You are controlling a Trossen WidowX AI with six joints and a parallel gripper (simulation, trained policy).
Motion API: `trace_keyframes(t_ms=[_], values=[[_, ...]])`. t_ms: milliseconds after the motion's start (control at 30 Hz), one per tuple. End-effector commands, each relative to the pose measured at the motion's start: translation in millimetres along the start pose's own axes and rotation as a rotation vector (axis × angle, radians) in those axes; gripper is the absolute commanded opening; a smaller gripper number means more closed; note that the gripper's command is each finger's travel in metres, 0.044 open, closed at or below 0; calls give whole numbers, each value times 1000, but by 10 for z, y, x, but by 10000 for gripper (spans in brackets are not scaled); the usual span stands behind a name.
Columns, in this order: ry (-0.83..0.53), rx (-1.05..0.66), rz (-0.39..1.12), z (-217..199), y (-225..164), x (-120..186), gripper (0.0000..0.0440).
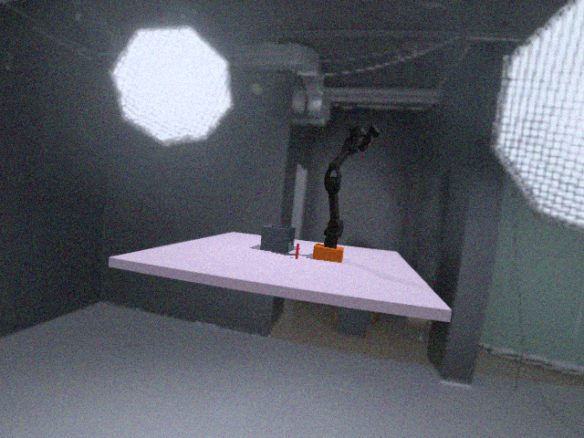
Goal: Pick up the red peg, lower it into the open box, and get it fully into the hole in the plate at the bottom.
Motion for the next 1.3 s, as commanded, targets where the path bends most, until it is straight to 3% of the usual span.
trace_keyframes(t_ms=[0,67,600,1267], values=[[8,-7,16,24,-18,-9,423],[47,-45,39,112,-49,-26,440],[311,-522,107,693,58,99,440],[669,-1070,272,1246,352,603,440]])
Point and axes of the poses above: the point midway between the two fingers, 35 mm back from their tips, its own x axis back along the fingers, its own z axis across the jaws, y = z × x, the point moved 9 cm from there along x, back along the fingers, and after that the axes turned 1 degree about x, right-handed, at the moved point
